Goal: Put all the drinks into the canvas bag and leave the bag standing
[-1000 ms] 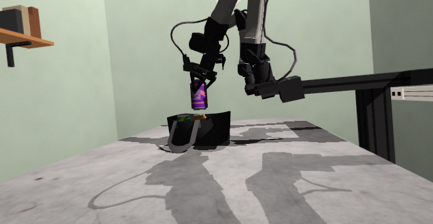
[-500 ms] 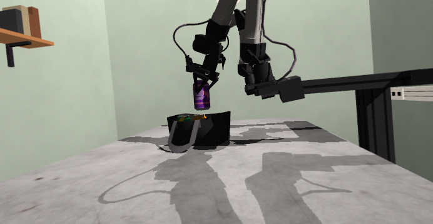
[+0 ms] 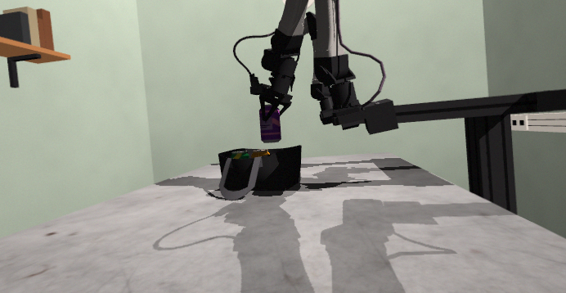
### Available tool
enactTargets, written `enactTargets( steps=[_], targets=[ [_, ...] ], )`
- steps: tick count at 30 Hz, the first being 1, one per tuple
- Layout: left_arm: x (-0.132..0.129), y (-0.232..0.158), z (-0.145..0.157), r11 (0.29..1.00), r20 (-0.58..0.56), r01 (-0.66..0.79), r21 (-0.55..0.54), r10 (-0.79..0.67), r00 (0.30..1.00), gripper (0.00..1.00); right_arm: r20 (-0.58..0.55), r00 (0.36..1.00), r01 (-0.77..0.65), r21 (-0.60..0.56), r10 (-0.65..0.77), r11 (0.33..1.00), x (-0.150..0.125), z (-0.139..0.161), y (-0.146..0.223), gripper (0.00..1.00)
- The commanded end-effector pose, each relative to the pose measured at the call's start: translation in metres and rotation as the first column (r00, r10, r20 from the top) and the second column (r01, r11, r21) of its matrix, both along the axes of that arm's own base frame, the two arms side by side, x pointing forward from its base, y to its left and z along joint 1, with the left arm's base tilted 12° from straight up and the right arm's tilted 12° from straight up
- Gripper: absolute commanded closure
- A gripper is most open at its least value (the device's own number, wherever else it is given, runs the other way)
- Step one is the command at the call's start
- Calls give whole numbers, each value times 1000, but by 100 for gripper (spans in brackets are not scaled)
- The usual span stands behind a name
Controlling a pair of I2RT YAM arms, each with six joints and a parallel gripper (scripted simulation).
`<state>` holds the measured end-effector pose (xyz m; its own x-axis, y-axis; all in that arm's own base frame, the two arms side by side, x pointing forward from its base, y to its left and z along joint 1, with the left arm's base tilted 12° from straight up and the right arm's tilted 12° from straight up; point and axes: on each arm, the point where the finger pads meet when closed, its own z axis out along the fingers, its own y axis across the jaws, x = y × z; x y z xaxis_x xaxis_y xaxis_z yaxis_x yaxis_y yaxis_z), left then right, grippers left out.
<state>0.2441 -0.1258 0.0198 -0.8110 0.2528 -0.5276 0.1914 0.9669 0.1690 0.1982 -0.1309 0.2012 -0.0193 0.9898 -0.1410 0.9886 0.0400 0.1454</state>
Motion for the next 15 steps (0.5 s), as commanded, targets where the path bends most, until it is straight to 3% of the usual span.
enactTargets(
  steps=[1, 15],
  targets=[
    [9, -12, 11, 999, 54, -46, -17, 47, 997, 30, 12, 1000, 8, -18, -8, 1000, -2, 4, 0, 14],
    [9, -37, 18, 998, 80, -31, -57, 36, 996, 30, 12, 1000, 8, -18, -8, 1000, -2, 4, 0, 14]
  ],
)
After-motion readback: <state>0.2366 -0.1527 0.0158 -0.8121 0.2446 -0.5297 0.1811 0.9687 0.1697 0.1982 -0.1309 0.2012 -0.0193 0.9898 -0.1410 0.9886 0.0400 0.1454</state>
